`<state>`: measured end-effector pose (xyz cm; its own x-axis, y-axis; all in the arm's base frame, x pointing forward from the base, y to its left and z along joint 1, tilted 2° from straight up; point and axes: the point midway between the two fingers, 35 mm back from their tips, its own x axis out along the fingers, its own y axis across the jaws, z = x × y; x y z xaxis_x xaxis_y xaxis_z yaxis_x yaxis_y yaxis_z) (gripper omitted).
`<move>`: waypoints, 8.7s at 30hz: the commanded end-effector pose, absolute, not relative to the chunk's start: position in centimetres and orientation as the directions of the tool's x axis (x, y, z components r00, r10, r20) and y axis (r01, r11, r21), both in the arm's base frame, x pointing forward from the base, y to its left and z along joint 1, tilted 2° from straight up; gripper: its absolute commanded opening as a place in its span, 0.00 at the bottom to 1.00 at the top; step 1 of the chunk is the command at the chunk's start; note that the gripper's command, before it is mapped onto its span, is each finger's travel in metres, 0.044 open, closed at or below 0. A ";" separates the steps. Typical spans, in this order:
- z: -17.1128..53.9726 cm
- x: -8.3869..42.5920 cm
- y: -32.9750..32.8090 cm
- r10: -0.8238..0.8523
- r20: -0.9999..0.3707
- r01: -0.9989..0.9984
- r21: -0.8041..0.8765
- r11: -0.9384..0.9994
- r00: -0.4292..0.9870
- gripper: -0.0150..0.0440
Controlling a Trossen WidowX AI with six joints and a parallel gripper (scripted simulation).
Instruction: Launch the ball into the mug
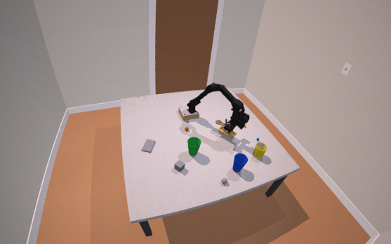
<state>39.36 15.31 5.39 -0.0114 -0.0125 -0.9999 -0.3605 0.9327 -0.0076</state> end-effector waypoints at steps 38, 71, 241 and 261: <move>1.7 39.8 15.6 -0.009 -1.000 -0.367 -0.008 0.930 -0.003 0.34; 11.0 39.6 15.6 -0.006 -1.000 -0.363 -0.008 0.932 0.007 1.00; 4.3 39.7 15.7 -0.006 -1.000 -0.365 -0.008 0.931 0.007 1.00; 1.2 39.5 15.6 -0.006 -1.000 -0.365 -0.008 0.931 0.007 1.00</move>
